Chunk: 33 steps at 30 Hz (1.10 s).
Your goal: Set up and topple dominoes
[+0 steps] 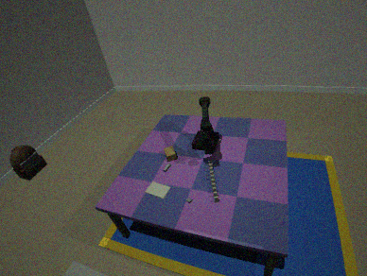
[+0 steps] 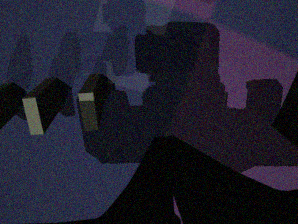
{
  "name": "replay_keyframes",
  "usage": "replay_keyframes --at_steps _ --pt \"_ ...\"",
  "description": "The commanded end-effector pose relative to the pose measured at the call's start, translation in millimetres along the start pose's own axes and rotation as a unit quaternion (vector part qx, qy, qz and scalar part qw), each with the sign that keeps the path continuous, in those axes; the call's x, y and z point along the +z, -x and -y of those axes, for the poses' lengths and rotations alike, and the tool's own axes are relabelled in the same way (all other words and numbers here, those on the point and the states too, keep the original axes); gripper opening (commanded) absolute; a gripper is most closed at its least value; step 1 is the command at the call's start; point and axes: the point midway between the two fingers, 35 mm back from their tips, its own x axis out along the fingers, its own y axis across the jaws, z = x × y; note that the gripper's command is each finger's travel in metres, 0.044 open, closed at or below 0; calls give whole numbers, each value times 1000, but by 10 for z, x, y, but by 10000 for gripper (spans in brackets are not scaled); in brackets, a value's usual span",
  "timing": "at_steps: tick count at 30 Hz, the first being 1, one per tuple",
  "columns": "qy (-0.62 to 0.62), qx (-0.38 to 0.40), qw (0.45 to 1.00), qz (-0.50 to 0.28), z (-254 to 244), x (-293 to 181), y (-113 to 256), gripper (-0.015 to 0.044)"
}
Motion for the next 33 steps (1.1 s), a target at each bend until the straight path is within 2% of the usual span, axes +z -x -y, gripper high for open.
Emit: replay_keyframes --at_steps 1,31,33 --pt "-4 1 1000 0 -3 0 0 0" --pt "-4 1 1000 0 -3 0 0 0" --pt "-4 1 1000 0 -18 4 -108 0"
